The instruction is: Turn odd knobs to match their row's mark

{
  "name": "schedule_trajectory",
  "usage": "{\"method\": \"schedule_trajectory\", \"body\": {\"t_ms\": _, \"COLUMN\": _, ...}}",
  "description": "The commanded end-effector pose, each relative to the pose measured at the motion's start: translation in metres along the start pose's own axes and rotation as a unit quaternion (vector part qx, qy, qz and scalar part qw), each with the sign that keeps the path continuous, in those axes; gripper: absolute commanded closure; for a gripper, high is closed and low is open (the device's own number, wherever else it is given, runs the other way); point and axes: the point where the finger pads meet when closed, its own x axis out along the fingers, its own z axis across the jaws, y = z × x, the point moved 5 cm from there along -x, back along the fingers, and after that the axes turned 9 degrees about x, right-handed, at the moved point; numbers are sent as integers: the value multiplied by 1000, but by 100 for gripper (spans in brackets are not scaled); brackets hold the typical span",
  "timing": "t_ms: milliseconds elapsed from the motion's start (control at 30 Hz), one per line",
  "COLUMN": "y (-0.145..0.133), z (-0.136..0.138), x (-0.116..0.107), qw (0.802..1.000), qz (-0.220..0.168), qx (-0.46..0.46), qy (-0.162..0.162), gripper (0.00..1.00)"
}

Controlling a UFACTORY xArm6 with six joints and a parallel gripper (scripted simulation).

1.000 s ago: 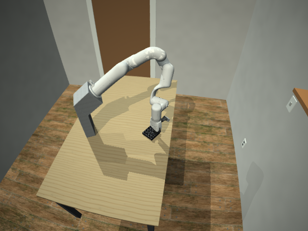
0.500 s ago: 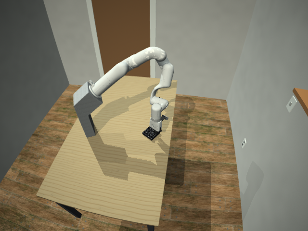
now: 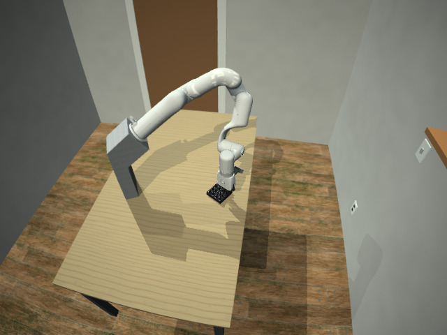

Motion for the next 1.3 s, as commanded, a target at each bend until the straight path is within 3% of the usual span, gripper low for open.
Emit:
{"method": "schedule_trajectory", "body": {"t_ms": 0, "y": 0, "z": 1, "x": 0, "qw": 1000, "qz": 0, "qx": -2, "qy": -1, "gripper": 92}}
{"method": "schedule_trajectory", "body": {"t_ms": 467, "y": 0, "z": 1, "x": 0, "qw": 1000, "qz": 0, "qx": -2, "qy": -1, "gripper": 92}}
{"method": "schedule_trajectory", "body": {"t_ms": 500, "y": 0, "z": 1, "x": 0, "qw": 1000, "qz": 0, "qx": -2, "qy": -1, "gripper": 81}}
{"method": "schedule_trajectory", "body": {"t_ms": 1267, "y": 0, "z": 1, "x": -2, "qw": 1000, "qz": 0, "qx": -2, "qy": -1, "gripper": 81}}
